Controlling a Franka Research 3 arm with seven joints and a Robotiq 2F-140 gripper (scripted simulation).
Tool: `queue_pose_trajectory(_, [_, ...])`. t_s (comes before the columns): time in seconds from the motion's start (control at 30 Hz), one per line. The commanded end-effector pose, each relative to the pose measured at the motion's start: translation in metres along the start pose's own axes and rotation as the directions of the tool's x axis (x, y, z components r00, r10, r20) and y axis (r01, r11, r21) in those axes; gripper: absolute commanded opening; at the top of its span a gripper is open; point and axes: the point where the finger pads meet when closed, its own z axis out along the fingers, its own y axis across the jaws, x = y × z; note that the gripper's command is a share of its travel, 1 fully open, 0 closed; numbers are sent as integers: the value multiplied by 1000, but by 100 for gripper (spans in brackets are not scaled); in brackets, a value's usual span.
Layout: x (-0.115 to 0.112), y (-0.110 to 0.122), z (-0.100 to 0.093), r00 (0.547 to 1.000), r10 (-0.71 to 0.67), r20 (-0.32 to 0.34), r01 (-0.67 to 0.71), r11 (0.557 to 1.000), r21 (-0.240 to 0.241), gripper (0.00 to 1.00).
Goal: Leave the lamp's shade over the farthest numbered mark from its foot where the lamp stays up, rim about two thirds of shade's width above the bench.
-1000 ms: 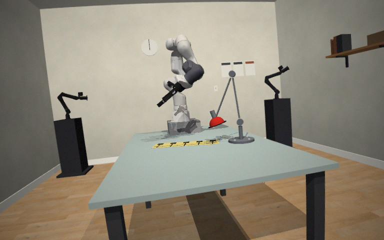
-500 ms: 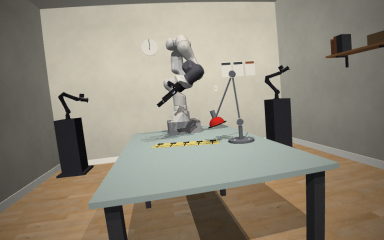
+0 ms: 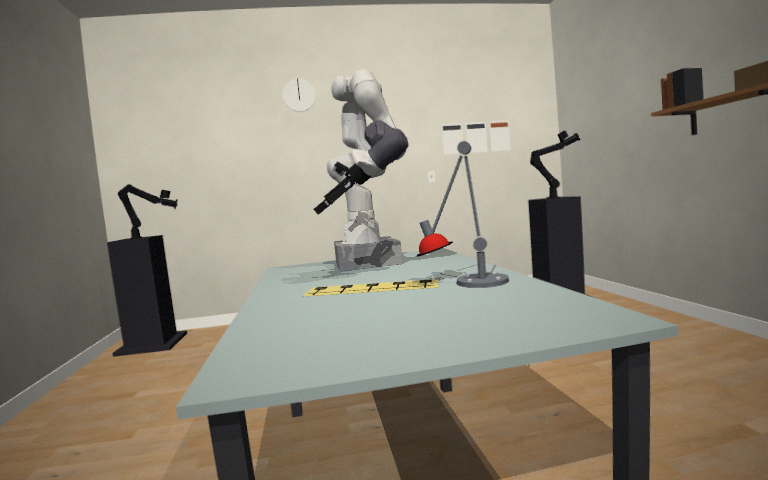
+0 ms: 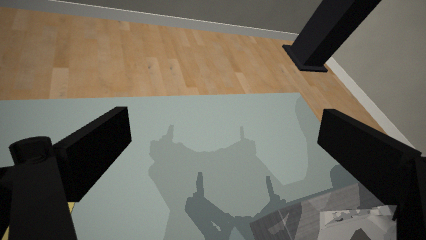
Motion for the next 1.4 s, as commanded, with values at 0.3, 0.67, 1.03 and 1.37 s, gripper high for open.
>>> queue_pose_trajectory(0.3, [0, 0, 0, 1000, 0, 0, 0, 1000, 0, 100])
queue_pose_trajectory(0.67, [0, 0, 0, 1000, 0, 0, 0, 1000, 0, 100])
queue_pose_trajectory(1.03, [-8, -11, -24, 992, 11, 123, -14, 1000, 22, 100])
queue_pose_trajectory(1.37, [-20, -28, -59, 952, 22, 304, -39, 998, 50, 100])
